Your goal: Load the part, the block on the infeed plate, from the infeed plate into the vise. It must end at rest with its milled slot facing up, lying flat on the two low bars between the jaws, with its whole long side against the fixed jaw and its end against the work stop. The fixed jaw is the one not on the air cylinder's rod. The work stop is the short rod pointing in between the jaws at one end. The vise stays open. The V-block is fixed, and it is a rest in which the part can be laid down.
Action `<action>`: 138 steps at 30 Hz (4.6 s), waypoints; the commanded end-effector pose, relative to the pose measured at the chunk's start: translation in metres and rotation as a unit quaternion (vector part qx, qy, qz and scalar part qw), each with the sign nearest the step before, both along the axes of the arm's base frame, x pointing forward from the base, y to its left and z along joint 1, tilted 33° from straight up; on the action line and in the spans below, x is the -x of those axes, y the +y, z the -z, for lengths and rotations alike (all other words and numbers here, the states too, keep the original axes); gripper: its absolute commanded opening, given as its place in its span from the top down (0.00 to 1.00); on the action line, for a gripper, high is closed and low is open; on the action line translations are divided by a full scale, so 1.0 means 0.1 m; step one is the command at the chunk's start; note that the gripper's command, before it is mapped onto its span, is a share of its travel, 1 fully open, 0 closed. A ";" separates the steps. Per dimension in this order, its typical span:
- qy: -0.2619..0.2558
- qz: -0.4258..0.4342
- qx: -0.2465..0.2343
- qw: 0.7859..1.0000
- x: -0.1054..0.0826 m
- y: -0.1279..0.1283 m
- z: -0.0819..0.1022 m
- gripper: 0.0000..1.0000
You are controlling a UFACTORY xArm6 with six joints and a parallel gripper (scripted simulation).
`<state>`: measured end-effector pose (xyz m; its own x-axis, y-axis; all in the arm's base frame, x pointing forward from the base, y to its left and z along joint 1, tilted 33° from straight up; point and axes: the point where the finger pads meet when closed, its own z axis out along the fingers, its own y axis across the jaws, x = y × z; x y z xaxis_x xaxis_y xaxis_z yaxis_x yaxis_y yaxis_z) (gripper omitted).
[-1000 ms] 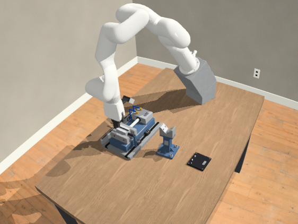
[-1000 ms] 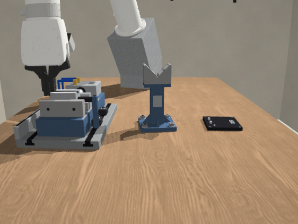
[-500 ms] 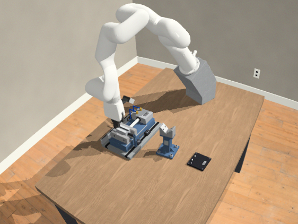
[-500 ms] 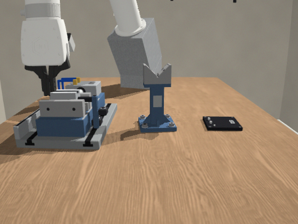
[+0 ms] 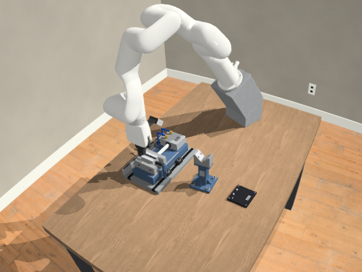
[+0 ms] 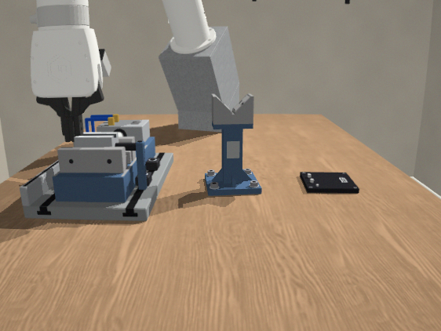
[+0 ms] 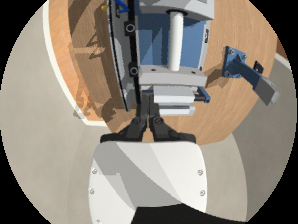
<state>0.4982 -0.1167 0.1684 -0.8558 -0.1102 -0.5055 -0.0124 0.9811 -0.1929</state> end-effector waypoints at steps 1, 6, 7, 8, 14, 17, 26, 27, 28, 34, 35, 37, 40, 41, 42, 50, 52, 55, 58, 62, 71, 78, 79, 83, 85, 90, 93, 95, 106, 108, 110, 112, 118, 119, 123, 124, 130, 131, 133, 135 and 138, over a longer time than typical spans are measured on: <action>-0.001 0.000 -0.001 1.000 -0.01 -0.04 -0.02 1.00; -0.001 0.000 -0.001 1.000 -0.01 -0.10 -0.03 1.00; -0.001 0.000 -0.001 1.000 -0.01 -0.12 -0.04 1.00; -0.001 0.000 -0.001 1.000 -0.01 -0.13 -0.04 1.00; -0.001 0.000 -0.001 1.000 -0.01 -0.23 -0.06 1.00; -0.001 0.000 -0.001 1.000 -0.01 -0.26 -0.07 1.00; -0.001 0.000 -0.001 1.000 -0.01 -0.27 -0.07 1.00; -0.001 0.000 -0.001 1.000 -0.01 -0.27 -0.07 1.00; -0.001 0.000 -0.001 1.000 -0.01 -0.27 -0.07 1.00; -0.001 0.000 -0.001 1.000 0.01 -0.27 -0.11 1.00; -0.001 0.000 -0.001 1.000 0.02 -0.26 -0.12 1.00; -0.001 0.000 -0.001 1.000 0.04 -0.26 -0.14 1.00; -0.001 0.000 -0.001 1.000 0.04 -0.26 -0.16 1.00; -0.001 0.000 -0.001 1.000 0.05 -0.25 -0.17 1.00; -0.001 0.000 -0.001 1.000 0.07 -0.25 -0.19 1.00; -0.001 0.000 -0.001 1.000 0.17 -0.22 -0.35 1.00; -0.001 0.000 -0.001 1.000 0.19 -0.21 -0.40 1.00; -0.001 0.000 -0.001 1.000 0.23 -0.20 -0.46 1.00; -0.001 0.000 -0.001 1.000 0.24 -0.20 -0.48 1.00; -0.001 0.000 -0.001 1.000 0.28 -0.19 -0.54 1.00; -0.001 0.000 -0.001 1.000 0.31 -0.18 -0.59 1.00; -0.001 0.000 -0.001 1.000 0.31 -0.18 -0.59 1.00; -0.001 0.000 -0.001 1.000 0.31 -0.18 -0.59 1.00; -0.001 0.000 -0.001 1.000 0.31 -0.18 -0.59 1.00; -0.001 -0.001 -0.001 1.000 0.31 -0.17 -0.59 1.00; 0.007 -0.038 0.023 0.999 0.33 -0.14 -0.57 1.00; 0.018 -0.090 0.055 0.994 0.35 -0.08 -0.54 1.00; 0.021 -0.106 0.065 0.992 0.36 -0.07 -0.53 1.00; 0.045 -0.225 0.139 0.963 0.42 0.05 -0.47 1.00; 0.045 -0.225 0.139 0.963 0.42 0.05 -0.47 1.00; 0.053 -0.265 0.163 0.949 0.44 0.09 -0.45 1.00; 0.056 -0.283 0.175 0.941 0.45 0.11 -0.44 1.00; 0.068 -0.342 0.211 0.913 0.48 0.17 -0.41 1.00; 0.070 -0.355 0.219 0.906 0.49 0.19 -0.40 1.00; 0.076 -0.386 0.238 0.888 0.51 0.22 -0.38 1.00; 0.076 -0.386 0.238 0.888 0.51 0.22 -0.38 1.00; 0.088 -0.454 0.280 0.841 0.54 0.29 -0.35 1.00; 0.089 -0.464 0.285 0.834 0.55 0.30 -0.34 1.00; 0.093 -0.482 0.297 0.819 0.56 0.32 -0.33 1.00; 0.095 -0.498 0.307 0.806 0.57 0.34 -0.33 1.00; 0.100 -0.526 0.324 0.780 0.59 0.37 -0.31 1.00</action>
